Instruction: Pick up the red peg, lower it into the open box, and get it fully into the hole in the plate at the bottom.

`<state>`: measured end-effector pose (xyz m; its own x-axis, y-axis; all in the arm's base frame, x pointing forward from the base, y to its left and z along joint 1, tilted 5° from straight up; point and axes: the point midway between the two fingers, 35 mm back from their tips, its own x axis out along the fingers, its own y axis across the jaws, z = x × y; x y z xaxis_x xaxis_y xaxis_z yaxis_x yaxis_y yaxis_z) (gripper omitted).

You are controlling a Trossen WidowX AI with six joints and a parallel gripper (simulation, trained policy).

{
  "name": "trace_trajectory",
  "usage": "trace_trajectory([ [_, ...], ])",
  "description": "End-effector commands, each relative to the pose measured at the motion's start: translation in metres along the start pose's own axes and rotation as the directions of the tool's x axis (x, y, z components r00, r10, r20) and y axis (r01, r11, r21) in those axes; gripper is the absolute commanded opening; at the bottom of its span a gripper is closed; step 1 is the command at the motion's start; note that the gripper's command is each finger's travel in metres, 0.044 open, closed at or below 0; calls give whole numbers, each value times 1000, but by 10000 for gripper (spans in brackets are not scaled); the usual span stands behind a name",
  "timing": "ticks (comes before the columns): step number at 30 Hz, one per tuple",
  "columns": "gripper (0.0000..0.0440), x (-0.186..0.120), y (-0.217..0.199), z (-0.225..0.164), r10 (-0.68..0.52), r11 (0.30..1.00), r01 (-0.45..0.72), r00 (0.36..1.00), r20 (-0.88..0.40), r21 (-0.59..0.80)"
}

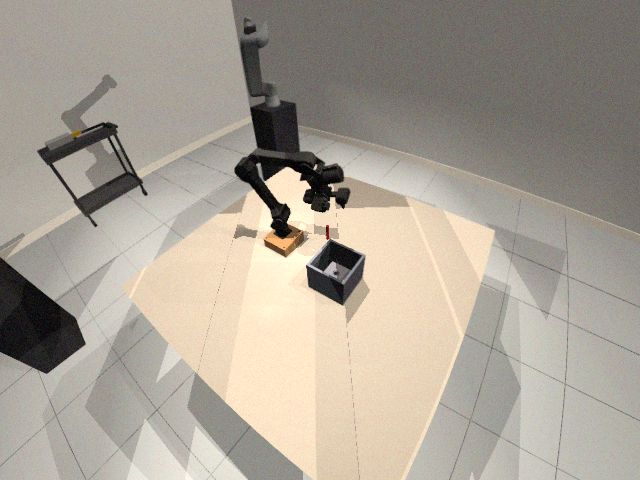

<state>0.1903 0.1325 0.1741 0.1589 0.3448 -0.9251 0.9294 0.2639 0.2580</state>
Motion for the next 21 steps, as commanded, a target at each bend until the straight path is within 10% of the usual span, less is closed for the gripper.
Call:
trace_trajectory([
  [1, 440, 14, -14, -2, -90, 995, 90, 996, 4, 42],
  [21, 440, 73, -64, 9, -356, 933, 348, 928, 110, 88],
])
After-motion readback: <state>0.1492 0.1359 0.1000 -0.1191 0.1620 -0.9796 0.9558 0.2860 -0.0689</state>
